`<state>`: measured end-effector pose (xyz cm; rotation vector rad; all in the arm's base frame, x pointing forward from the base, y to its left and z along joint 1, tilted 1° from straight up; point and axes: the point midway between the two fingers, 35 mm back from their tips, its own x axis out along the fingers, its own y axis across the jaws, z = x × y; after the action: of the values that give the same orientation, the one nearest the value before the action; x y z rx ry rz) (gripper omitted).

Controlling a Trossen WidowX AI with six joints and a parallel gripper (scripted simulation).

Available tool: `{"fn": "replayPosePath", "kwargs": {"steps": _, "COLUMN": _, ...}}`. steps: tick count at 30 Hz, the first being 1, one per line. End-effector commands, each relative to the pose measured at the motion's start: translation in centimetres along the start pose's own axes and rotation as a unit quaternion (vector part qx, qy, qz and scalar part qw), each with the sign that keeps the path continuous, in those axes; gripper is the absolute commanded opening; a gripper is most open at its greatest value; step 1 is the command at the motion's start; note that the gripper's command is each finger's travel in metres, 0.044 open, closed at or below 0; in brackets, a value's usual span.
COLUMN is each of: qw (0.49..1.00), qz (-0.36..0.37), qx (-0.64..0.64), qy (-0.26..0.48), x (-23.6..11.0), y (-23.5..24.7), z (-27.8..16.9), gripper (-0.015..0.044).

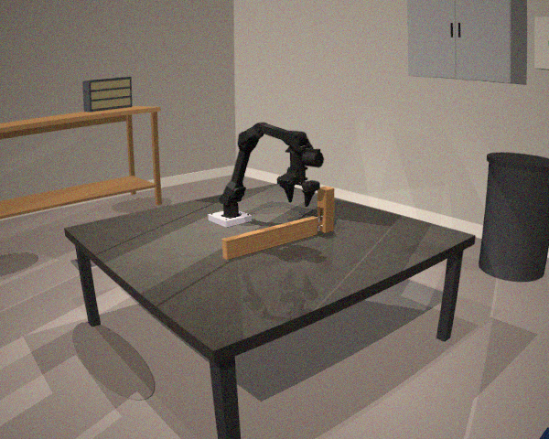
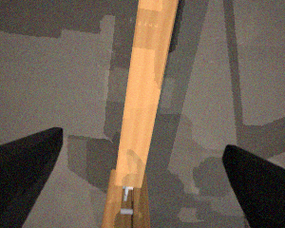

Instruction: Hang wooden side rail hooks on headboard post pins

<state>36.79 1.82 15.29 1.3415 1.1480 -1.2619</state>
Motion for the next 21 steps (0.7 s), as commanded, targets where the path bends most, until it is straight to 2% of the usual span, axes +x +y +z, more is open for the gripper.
{"fn": "replayPosePath", "kwargs": {"steps": 1, "qw": 1.000, "qz": -0.003, "qx": 0.012, "qy": -0.007, "x": 0.1, "y": 0.1, "z": 0.1, "gripper": 0.0440}}
{"fn": "replayPosePath", "kwargs": {"steps": 8, "qw": 1.000, "qz": -0.003, "qx": 0.012, "qy": -0.007, "x": 3.4, "y": 0.1, "z": 0.1, "gripper": 0.0440}}
{"fn": "replayPosePath", "kwargs": {"steps": 21, "qw": 1.000, "qz": -0.003, "qx": 0.012, "qy": -0.007, "x": 5.3, "y": 0.1, "z": 0.2, "gripper": 0.0440}}
